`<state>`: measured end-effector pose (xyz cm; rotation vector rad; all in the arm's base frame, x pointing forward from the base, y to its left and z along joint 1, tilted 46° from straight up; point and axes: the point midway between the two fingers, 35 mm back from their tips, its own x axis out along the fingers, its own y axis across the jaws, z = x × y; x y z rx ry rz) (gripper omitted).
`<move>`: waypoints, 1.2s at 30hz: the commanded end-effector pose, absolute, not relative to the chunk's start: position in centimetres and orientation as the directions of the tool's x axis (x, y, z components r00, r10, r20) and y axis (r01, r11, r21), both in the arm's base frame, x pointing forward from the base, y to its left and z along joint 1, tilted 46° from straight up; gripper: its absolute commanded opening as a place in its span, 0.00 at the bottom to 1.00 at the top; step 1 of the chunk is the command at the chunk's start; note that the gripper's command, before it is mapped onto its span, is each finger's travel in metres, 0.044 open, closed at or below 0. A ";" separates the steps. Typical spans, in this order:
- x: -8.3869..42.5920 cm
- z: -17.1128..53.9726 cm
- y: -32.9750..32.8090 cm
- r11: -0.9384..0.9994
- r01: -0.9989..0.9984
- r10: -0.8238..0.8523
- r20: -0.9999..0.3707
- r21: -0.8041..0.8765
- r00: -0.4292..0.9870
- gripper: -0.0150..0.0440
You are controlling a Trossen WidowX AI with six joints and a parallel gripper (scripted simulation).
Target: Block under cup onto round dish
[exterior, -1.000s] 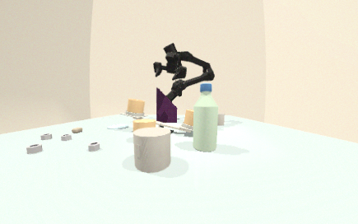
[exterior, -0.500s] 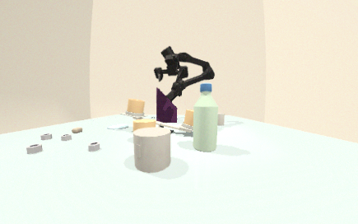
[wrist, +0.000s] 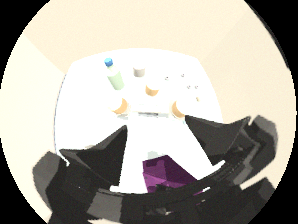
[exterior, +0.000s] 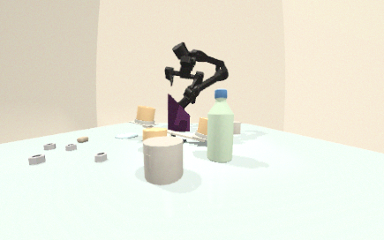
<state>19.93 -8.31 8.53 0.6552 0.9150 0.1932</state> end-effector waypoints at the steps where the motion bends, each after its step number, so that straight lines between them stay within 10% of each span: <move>1: 21.2 8.9 -8.0 0.825 0.012 0.460 -0.683 0.566 0.567 1.00; 36: 31.8 9.3 0.7 0.494 -0.836 0.684 -0.701 0.241 0.202 1.00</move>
